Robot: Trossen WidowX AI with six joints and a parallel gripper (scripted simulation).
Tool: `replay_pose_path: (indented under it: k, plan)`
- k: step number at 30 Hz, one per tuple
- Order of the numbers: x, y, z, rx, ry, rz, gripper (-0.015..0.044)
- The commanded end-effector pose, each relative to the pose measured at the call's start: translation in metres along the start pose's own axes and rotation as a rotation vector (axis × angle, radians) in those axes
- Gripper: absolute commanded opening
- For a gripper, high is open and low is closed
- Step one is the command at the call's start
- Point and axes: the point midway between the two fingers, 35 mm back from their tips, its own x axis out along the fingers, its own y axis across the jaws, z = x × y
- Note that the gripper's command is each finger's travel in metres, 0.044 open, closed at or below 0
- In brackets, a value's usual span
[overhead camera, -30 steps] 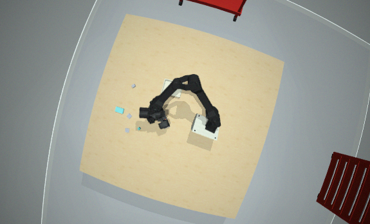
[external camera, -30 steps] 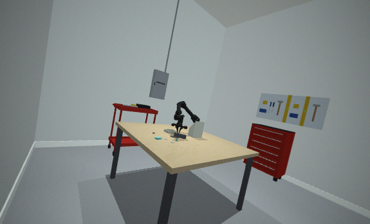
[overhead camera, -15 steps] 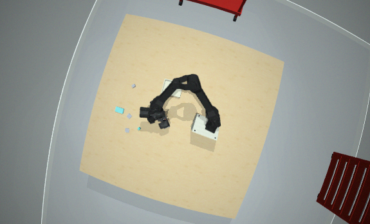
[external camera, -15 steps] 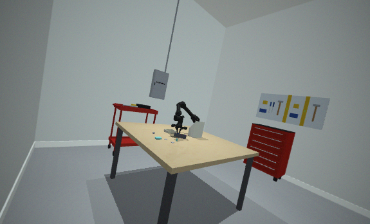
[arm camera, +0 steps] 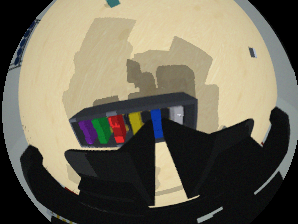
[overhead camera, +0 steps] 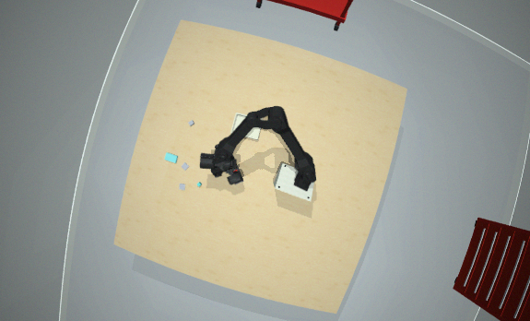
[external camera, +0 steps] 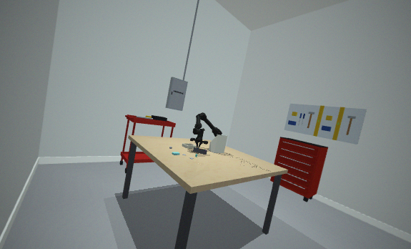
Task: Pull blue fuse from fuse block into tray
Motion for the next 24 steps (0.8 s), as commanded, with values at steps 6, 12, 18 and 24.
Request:
replay_pose_path:
  k: [6, 12, 18, 24]
  plan:
    - [-0.003, 0.0, 0.0, 0.0, 0.0, 0.0, 0.0]
    - [-0.006, 0.0, 0.0, 0.0, 0.0, 0.0, 0.0]
    - [-0.009, 0.0, 0.001, 0.0, 0.0, -0.001, 0.0]
    - [-0.012, 0.0, 0.001, 0.0, 0.0, -0.001, 0.0]
